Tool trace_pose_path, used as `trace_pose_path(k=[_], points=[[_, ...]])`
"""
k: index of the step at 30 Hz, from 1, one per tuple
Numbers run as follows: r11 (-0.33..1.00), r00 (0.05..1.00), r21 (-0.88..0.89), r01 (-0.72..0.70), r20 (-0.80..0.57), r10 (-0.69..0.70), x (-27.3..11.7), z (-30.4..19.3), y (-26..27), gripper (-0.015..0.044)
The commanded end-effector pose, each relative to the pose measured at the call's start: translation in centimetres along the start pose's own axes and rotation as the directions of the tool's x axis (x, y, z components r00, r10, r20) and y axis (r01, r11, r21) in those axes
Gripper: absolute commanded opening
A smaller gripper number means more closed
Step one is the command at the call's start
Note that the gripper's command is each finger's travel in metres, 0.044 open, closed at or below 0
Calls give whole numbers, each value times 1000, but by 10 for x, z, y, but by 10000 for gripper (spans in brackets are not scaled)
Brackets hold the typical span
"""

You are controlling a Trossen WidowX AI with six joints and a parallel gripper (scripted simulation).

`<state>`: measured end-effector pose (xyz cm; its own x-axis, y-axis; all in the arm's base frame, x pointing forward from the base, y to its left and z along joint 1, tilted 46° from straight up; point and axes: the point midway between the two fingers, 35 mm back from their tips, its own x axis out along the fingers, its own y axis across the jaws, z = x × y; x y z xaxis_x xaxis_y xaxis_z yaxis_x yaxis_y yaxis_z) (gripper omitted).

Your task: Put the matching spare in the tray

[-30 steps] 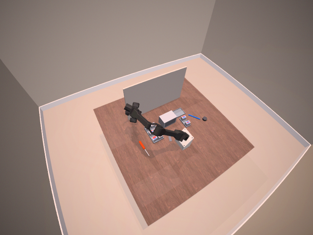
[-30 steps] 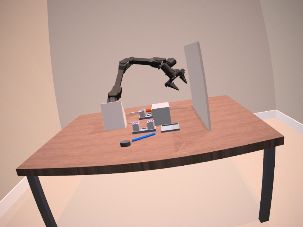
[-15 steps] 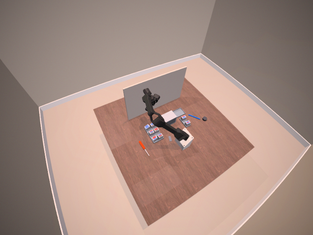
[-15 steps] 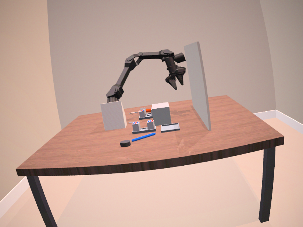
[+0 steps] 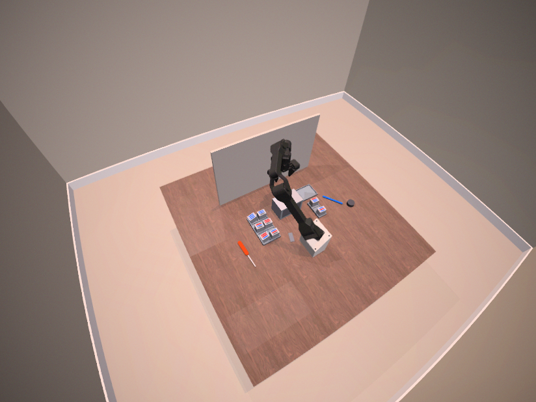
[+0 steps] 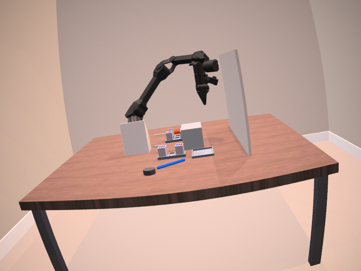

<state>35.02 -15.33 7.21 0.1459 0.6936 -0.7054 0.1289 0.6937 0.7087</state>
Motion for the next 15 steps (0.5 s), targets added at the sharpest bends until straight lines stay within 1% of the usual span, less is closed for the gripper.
trace_pose_path(k=[1, 12, 15], points=[[1000, 1000, -8, -10, -4, 10, 1, 2, 4, 440], [1000, 1000, -8, -10, -4, 10, 1, 2, 4, 440], [998, 1000, -57, -3, -5, 3, 3, 0, 15, 440]])
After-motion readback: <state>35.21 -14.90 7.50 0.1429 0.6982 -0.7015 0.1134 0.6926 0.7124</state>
